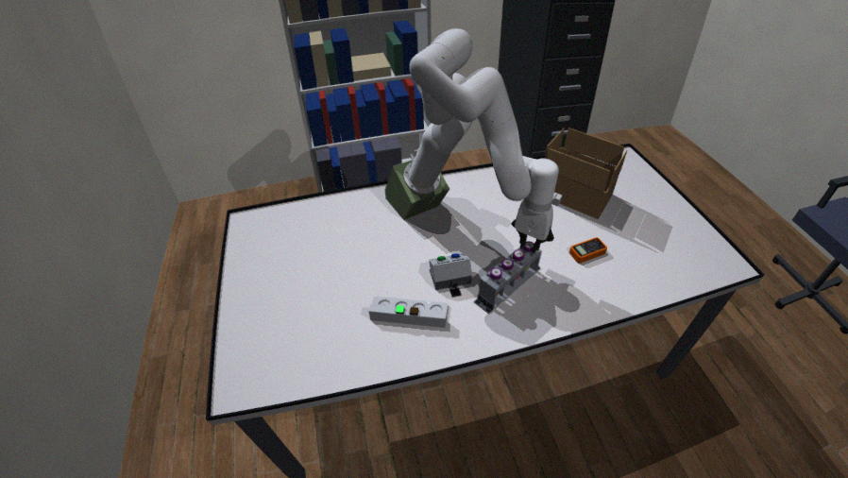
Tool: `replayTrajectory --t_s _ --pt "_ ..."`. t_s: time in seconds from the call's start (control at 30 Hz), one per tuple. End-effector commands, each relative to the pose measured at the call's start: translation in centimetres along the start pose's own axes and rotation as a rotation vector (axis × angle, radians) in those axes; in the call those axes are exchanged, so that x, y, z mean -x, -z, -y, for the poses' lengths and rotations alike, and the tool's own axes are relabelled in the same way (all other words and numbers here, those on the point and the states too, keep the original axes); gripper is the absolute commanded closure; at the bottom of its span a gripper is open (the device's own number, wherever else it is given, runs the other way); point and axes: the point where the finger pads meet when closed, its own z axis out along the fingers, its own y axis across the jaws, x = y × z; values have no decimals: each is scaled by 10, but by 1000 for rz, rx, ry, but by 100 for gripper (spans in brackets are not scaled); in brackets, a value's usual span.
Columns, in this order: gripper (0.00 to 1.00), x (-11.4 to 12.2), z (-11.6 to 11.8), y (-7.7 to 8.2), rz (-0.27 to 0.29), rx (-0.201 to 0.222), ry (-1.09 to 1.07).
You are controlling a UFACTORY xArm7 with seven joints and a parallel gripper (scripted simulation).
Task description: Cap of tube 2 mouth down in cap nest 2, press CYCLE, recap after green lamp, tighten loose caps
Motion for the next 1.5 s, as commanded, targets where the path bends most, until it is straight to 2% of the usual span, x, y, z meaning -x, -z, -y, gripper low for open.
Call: replayTrajectory --t_s 0.0,0.87,0.9,1.3,1.47 --pt "100 0 -2 1 0 4 -53" --pt "100 0 -2 1 -1 4 -482" --pt "54 0 -2 1 -1 4 -482" --pt "54 0 -2 1 -1 3 -482" --pt "54 0 -2 16 -1 4 -482"
